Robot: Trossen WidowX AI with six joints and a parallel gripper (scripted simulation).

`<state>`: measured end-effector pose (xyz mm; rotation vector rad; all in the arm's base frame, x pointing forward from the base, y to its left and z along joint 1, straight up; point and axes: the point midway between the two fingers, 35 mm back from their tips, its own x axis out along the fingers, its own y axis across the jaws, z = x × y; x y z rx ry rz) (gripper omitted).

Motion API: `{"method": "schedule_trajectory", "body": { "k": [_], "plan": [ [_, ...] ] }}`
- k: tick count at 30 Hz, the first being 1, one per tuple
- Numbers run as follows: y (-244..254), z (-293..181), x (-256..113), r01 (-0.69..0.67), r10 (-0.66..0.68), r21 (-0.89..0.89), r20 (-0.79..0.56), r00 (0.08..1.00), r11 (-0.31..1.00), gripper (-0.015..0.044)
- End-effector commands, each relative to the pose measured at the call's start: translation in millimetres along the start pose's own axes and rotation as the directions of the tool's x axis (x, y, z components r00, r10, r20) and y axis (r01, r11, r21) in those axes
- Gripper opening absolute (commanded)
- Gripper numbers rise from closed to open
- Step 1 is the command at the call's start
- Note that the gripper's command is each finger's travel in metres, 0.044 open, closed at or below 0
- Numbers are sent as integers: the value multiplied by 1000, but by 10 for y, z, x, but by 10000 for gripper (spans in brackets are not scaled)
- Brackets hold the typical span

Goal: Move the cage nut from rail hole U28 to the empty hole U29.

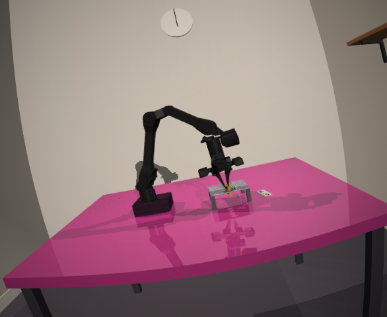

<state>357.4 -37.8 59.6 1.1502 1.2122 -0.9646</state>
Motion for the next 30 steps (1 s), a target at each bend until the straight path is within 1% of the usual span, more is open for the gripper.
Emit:
{"method": "schedule_trajectory", "body": {
  "k": [1,30],
  "plan": [
    [7,5,1,9,-9,4,3,1000,1000,36],
    [31,14,4,51,-51,5,2,999,999,36]
  ]
}}
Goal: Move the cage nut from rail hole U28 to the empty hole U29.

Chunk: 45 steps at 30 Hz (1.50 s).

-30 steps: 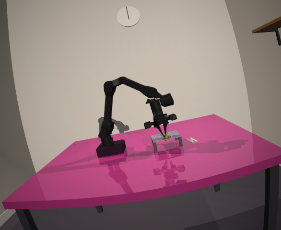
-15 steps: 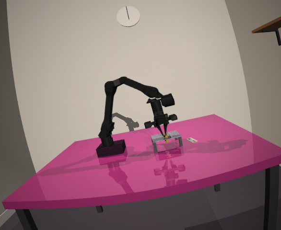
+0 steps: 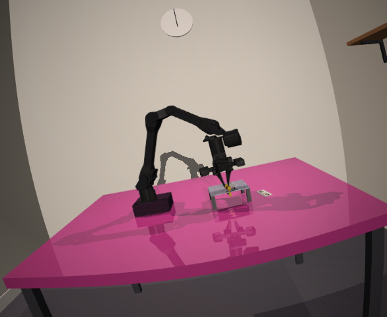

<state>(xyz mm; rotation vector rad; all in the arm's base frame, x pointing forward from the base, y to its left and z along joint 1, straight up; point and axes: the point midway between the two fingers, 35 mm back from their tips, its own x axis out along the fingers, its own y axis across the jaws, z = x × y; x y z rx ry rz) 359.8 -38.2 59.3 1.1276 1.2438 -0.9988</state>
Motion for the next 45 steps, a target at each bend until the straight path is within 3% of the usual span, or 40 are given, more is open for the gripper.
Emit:
{"method": "schedule_trajectory", "body": {
  "k": [1,45],
  "plan": [
    [10,6,-2,7,-7,5,3,1000,1000,36],
    [50,8,-9,50,-50,5,1,999,999,36]
  ]
}}
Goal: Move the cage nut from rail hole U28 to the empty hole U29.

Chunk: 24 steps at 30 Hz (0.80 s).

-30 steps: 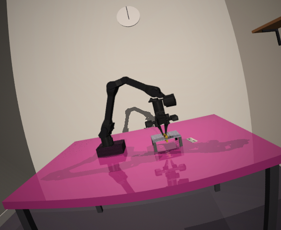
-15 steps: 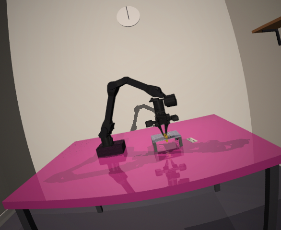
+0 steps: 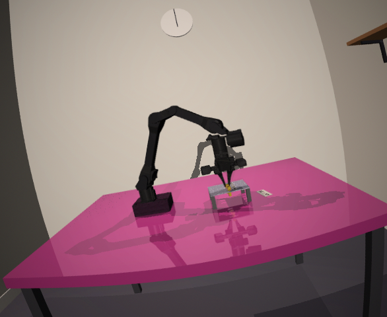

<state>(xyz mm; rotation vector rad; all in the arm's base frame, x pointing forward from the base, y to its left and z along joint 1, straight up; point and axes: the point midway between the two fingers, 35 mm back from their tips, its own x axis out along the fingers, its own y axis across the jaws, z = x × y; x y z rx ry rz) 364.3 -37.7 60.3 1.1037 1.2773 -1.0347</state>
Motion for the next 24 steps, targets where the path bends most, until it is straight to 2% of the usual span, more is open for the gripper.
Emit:
{"method": "schedule_trajectory", "body": {
  "k": [1,24],
  "plan": [
    [6,4,-3,2,-2,5,3,1000,1000,36],
    [33,4,2,4,-4,5,3,1000,1000,36]
  ]
}}
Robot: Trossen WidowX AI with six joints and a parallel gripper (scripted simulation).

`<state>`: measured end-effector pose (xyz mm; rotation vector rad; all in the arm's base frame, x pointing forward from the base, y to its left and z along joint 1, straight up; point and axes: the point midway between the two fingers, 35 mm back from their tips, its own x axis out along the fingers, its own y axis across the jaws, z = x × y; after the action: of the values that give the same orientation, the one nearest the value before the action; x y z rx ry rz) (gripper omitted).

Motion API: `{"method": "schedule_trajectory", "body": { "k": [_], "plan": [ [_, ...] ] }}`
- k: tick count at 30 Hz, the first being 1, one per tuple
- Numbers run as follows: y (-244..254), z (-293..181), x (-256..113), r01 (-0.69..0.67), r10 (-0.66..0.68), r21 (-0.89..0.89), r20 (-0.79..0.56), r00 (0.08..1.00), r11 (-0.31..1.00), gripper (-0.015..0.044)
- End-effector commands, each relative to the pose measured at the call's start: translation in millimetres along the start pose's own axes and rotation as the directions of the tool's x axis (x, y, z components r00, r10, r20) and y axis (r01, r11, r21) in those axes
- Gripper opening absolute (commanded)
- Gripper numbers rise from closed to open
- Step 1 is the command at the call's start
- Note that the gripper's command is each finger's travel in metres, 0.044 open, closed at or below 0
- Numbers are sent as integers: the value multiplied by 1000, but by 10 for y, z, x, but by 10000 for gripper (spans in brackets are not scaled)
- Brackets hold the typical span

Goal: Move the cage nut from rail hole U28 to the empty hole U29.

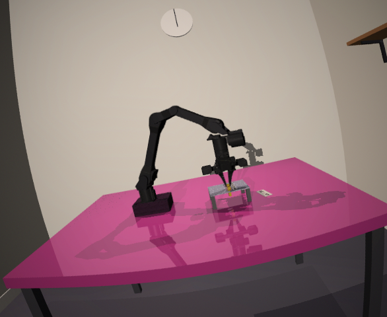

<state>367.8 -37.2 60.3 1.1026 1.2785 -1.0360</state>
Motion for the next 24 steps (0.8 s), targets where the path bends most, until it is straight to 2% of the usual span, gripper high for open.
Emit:
{"method": "schedule_trajectory", "body": {
  "k": [1,5,20,24],
  "plan": [
    [-2,3,1,3,-3,5,2,1000,1000,36],
    [-7,2,3,3,-3,5,2,1000,1000,36],
    [0,0,0,0,0,0,0,1000,1000,430],
    [3,0,-27,0,0,0,0,1000,1000,440]
  ]
}}
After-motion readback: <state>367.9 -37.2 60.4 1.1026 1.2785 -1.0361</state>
